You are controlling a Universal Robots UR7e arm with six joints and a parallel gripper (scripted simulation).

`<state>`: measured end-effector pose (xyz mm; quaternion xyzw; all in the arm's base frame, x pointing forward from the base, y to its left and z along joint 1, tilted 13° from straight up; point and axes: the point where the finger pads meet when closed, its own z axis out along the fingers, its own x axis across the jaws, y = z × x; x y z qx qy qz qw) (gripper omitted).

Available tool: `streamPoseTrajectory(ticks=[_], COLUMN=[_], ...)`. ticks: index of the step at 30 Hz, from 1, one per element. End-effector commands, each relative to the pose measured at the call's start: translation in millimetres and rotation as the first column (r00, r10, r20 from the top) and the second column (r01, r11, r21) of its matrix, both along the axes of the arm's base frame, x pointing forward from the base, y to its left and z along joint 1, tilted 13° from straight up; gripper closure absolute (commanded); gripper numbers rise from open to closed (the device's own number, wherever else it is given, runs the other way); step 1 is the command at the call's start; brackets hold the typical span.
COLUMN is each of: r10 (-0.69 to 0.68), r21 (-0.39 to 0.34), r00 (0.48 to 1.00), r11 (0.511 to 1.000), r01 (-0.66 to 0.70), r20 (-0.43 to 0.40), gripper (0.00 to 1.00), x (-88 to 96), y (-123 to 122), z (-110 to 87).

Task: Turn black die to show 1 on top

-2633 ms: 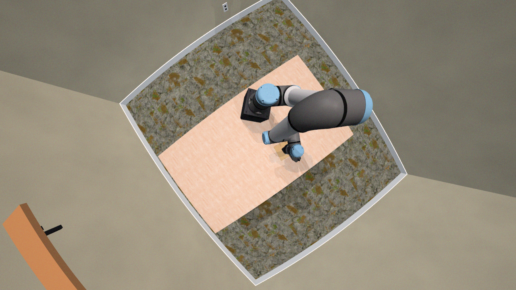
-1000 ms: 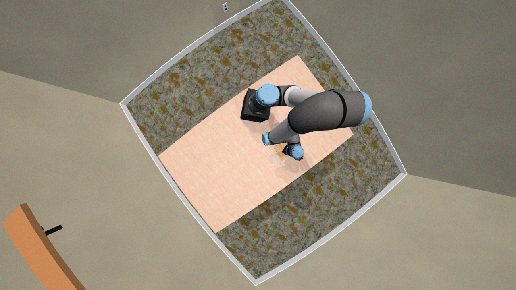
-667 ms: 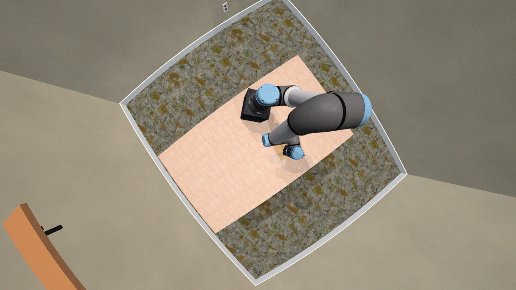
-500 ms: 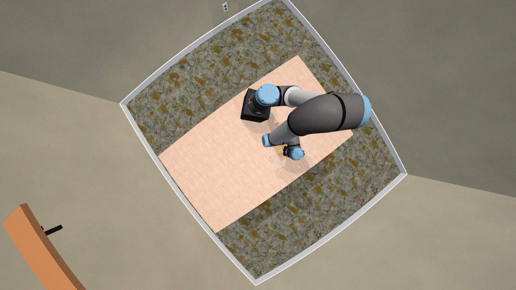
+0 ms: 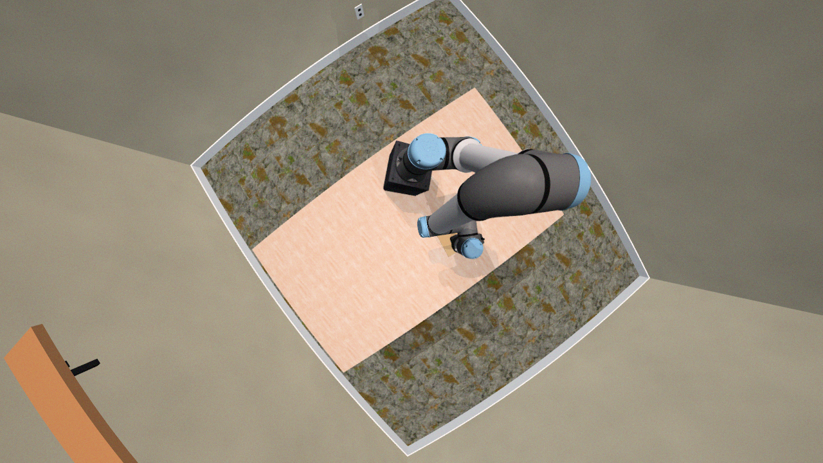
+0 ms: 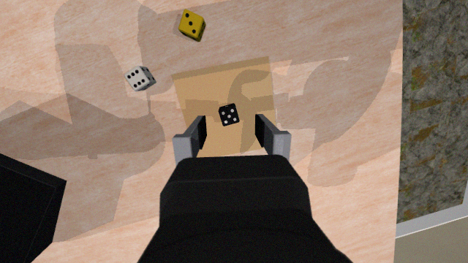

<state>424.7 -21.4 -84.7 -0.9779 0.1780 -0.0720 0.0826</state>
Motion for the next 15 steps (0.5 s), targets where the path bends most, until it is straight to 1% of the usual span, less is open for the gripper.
streamPoseTrajectory(ticks=[1,8,15], r10=[0.105,0.214,0.24], r21=[-0.015,-0.036,-0.042], r00=[0.994,0.976,0.97], r11=[0.994,0.976,0.97], r01=[-0.104,-0.213,-0.239], r20=[0.016,0.028,0.031], gripper=[0.0,0.0,0.0], x=[-0.5,-1.6,-1.9], y=[-1.0,-2.3,-2.6], z=[-0.4,-1.4,-1.6])
